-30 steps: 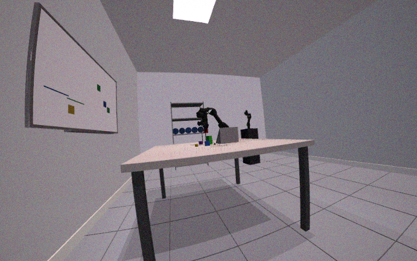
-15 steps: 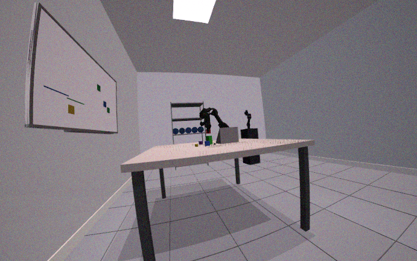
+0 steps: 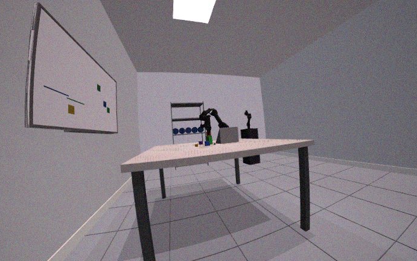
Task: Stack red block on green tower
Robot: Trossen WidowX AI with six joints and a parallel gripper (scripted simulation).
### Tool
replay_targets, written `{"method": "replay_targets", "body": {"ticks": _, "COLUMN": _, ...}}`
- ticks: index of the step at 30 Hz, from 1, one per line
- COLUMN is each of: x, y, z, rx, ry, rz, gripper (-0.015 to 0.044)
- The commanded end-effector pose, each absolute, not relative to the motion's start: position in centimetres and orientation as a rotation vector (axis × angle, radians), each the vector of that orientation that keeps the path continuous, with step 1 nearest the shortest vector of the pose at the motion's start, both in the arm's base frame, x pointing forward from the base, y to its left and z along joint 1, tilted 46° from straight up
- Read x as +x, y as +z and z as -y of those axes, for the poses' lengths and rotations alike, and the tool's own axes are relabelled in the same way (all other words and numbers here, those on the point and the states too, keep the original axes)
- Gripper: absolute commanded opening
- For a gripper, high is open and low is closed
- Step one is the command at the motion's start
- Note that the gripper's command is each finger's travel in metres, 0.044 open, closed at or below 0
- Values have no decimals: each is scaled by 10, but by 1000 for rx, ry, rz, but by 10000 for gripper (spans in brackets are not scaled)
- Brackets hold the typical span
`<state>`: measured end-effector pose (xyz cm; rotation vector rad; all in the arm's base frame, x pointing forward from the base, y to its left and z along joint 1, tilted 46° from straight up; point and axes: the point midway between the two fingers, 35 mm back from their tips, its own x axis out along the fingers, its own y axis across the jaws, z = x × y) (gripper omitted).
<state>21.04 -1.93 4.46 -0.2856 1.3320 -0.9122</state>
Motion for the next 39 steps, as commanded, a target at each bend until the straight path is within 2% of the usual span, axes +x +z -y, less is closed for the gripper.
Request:
{"method": "replay_targets", "body": {"ticks": 1, "x": 210, "y": 44, "z": 20, "rx": -292, "ry": -912, "rz": -1331, "gripper": 0}}
{"method": "replay_targets", "body": {"ticks": 20, "x": 210, "y": 45, "z": 19, "rx": -292, "ry": -911, "rz": -1331, "gripper": 0}}
{"method": "replay_targets", "body": {"ticks": 36, "x": 210, "y": 44, "z": 20, "rx": -288, "ry": -912, "rz": -1333, "gripper": 420}}
{"method": "replay_targets", "body": {"ticks": 37, "x": 210, "y": 44, "z": 20, "rx": -288, "ry": -912, "rz": -1333, "gripper": 440}}
{"method": "replay_targets", "body": {"ticks": 39, "x": 210, "y": 44, "z": 20, "rx": -288, "ry": -912, "rz": -1333, "gripper": 440}}
